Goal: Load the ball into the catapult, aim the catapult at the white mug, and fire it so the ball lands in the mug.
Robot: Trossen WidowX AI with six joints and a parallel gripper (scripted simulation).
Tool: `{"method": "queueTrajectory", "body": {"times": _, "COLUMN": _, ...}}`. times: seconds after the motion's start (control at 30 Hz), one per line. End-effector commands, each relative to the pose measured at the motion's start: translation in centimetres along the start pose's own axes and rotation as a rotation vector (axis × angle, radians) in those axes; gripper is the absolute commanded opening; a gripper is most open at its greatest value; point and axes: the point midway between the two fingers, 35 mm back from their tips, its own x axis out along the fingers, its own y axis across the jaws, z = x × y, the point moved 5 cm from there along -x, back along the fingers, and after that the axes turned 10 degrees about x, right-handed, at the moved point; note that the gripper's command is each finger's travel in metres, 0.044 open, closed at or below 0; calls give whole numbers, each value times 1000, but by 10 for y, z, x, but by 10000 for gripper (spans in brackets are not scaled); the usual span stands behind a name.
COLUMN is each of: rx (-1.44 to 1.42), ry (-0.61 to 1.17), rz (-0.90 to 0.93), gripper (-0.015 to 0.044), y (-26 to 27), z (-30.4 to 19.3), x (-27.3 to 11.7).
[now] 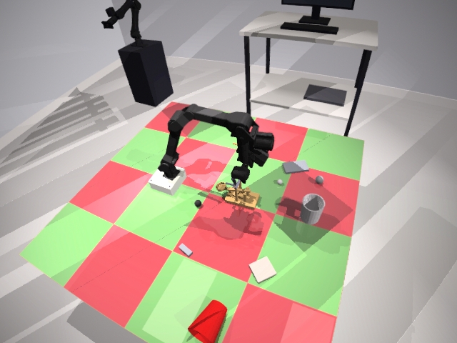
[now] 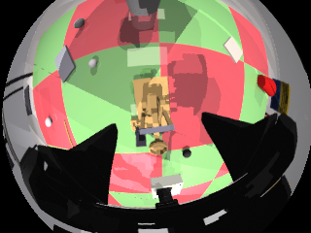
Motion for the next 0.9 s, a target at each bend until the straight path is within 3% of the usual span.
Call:
{"method": "queueTrajectory", "body": {"times": 0.0, "rx": 2, "ry": 28, "rz": -7, "gripper": 361, "y": -12, "z": -8, "x": 13}}
{"method": "queueTrajectory", "body": {"times": 0.1, "rx": 10, "ry": 30, "rz": -9, "gripper": 300, "y": -36, "z": -25, "x": 20}}
{"method": "queueTrajectory", "body": {"times": 0.7, "rx": 58, "ry": 45, "rz": -19, "gripper": 300, "y": -126, "z": -183, "x": 96}}
{"method": "queueTrajectory", "body": {"times": 0.87, "rx": 60, "ry": 46, "rz": -19, "gripper": 300, "y": -128, "z": -190, "x": 99}}
